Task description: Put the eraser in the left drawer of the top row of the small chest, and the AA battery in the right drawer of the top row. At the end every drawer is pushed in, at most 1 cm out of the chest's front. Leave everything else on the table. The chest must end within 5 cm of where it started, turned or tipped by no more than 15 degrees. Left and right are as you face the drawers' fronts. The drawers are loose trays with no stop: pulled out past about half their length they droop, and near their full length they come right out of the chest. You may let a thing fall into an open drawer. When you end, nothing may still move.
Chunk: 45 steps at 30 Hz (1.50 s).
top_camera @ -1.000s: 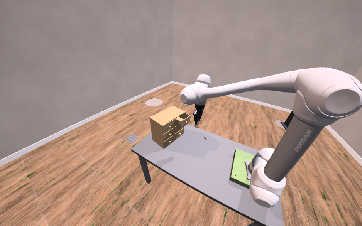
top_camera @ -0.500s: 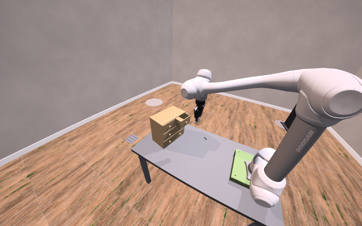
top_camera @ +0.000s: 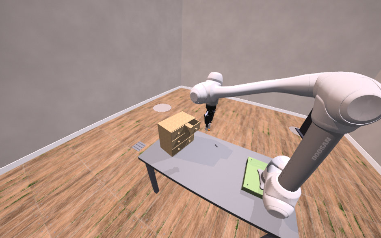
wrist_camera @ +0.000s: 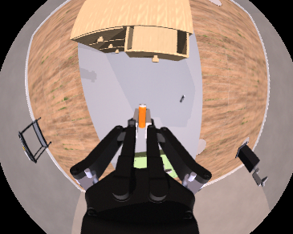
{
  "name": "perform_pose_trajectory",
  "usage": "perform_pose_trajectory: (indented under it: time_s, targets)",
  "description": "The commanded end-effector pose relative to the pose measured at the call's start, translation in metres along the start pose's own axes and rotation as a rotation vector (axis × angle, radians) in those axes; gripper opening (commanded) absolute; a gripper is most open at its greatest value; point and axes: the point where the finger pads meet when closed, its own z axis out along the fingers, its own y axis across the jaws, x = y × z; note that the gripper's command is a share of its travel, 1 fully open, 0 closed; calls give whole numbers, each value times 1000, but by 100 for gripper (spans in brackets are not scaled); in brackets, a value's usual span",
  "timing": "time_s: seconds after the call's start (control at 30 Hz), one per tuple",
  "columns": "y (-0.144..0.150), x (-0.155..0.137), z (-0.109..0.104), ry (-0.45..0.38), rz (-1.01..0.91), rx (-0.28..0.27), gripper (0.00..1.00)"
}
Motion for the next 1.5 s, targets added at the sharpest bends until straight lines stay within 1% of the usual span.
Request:
perform_pose_trajectory:
  time_s: [0.0,0.17,0.3,0.43,0.57,0.63,0.67,0.9,1.13,1.2,1.47]
  targets:
    - [0,0,0,2,0,0,6]
    - [0,0,0,9,0,0,6]
    - [0,-1,0,30,0,0,6]
    - [0,-1,1,67,0,0,6]
    - [0,-3,2,122,0,0,6]
    - [0,-3,2,122,0,0,6]
    - [0,-3,2,139,0,0,6]
    - [0,-6,4,290,0,0,6]
    - [0,-10,7,493,0,0,6]
    - [0,-10,7,493,0,0,6]
    - [0,-16,11,767,1,-1,6]
